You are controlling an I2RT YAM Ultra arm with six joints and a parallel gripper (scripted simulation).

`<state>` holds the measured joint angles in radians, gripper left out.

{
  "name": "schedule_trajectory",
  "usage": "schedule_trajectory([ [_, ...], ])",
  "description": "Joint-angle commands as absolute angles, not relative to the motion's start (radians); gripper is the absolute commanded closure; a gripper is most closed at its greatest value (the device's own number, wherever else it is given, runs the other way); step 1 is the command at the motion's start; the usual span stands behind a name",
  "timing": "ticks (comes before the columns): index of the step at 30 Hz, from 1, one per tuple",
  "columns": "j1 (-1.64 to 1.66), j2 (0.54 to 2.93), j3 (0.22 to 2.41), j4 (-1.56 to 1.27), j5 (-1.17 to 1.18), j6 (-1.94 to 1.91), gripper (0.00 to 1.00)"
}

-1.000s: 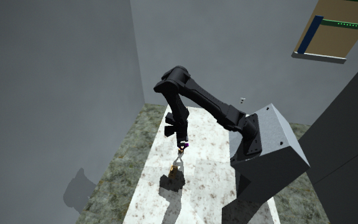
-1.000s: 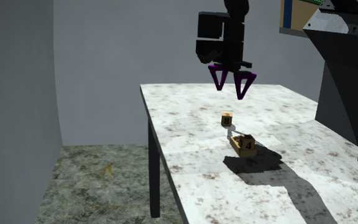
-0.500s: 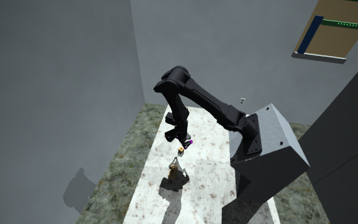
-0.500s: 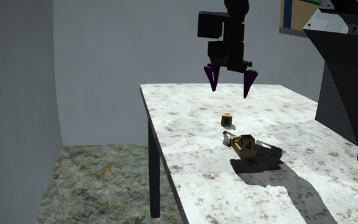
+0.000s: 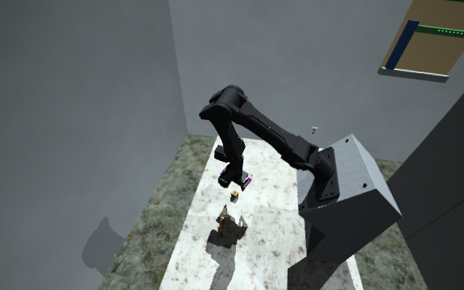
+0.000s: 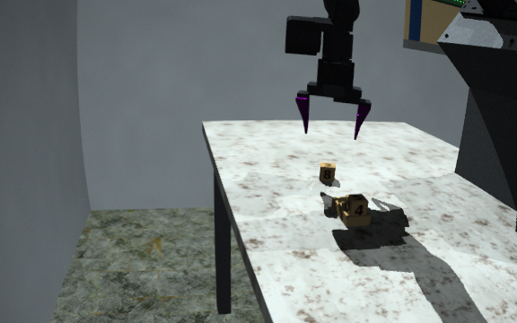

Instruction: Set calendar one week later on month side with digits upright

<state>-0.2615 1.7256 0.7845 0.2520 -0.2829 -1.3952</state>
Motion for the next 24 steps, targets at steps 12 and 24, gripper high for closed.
schedule_trajectory([
  [12,-0.264,1.719,0.784,0.249,-0.284,-1.451,0.55],
  [24,-0.264,1.719,0.784,0.249,-0.284,-1.451,0.55],
])
